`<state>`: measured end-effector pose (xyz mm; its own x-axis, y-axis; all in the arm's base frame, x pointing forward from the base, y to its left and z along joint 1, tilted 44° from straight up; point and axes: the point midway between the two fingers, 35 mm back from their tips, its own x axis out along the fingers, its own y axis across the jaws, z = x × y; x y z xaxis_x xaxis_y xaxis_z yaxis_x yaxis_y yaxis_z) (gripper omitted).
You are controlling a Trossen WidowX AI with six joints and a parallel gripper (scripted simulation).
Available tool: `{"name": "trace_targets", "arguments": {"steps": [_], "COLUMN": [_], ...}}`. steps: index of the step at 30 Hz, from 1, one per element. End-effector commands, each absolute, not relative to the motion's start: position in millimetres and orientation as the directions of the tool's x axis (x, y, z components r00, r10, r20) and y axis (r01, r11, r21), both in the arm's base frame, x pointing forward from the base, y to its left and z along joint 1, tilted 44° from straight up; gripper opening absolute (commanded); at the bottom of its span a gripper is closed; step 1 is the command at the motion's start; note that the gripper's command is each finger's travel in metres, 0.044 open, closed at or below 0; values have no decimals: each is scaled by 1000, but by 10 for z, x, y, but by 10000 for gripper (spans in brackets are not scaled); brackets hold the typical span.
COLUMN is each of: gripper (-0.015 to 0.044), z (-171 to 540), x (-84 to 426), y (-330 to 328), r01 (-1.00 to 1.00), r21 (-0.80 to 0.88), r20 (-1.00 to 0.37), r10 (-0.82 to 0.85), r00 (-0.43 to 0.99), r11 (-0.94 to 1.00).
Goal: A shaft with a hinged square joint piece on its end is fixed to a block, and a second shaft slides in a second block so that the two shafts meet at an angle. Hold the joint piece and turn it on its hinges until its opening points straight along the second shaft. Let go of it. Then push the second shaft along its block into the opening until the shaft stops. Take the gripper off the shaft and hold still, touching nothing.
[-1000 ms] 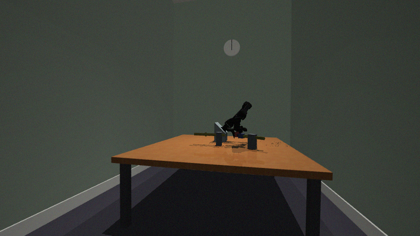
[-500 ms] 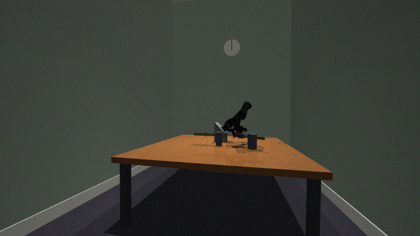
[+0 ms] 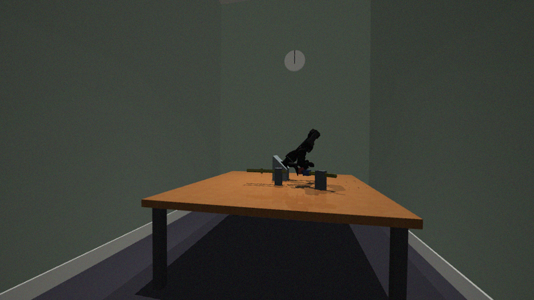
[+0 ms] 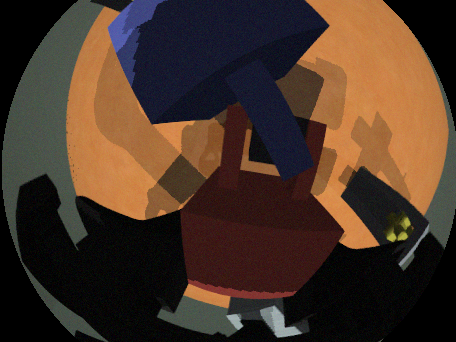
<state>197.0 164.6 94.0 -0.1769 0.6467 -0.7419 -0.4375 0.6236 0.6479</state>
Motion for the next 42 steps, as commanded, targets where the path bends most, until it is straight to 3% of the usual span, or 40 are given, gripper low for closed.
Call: {"name": "trace_targets", "arguments": {"steps": [1,4,10,17,42], "gripper": [147,147,0,0,0], "z": [940,940,940,931,782], "x": [1970,1970,1970,1976,2135], "y": [1646,1646,1646,1639,1530], "r01": [-438,-438,-438,-460,-823], "r21": [648,648,648,641,437], "r20": [-742,-742,-742,-743,-754], "r10": [647,647,647,646,646], "r00": [-177,-177,-177,-174,-117], "r11": [624,624,624,614,362]}}
